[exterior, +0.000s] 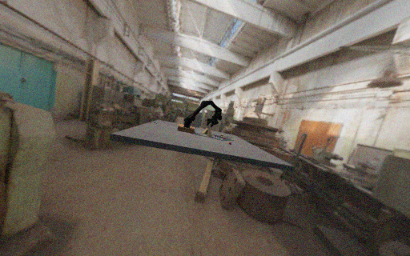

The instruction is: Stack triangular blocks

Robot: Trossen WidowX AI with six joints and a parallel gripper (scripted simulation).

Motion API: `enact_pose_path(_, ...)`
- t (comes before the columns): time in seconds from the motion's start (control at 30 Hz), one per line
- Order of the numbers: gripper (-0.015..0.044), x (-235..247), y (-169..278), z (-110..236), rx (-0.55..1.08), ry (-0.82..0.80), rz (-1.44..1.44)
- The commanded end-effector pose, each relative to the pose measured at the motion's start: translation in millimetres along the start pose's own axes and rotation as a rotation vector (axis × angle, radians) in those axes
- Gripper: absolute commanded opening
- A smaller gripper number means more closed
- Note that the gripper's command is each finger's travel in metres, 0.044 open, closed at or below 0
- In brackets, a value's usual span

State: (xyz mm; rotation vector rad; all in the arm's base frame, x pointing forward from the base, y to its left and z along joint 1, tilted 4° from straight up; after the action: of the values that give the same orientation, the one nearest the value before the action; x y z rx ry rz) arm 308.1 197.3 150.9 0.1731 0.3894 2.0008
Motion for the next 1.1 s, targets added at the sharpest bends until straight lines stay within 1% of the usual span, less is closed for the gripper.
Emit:
enact_pose_path(0.0, 0.0440, 0, 4, 1, 0.005, -0.004, 0.016)
enact_pose_path(1.07, 0.0440, -1, -2, -51, 0.028, 0.030, 0.074)
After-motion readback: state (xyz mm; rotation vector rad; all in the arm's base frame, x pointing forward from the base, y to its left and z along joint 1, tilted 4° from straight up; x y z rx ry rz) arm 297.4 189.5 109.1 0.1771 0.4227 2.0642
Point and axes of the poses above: the point midway between the two fingers, 35 mm back from their tips, its own z axis back along the fingers, its own x axis across the jaws, y = z × x, the point moved 7 cm from there along z, back along the fingers, and after that the axes turned 2 degrees about z, right-handed, at the moved point
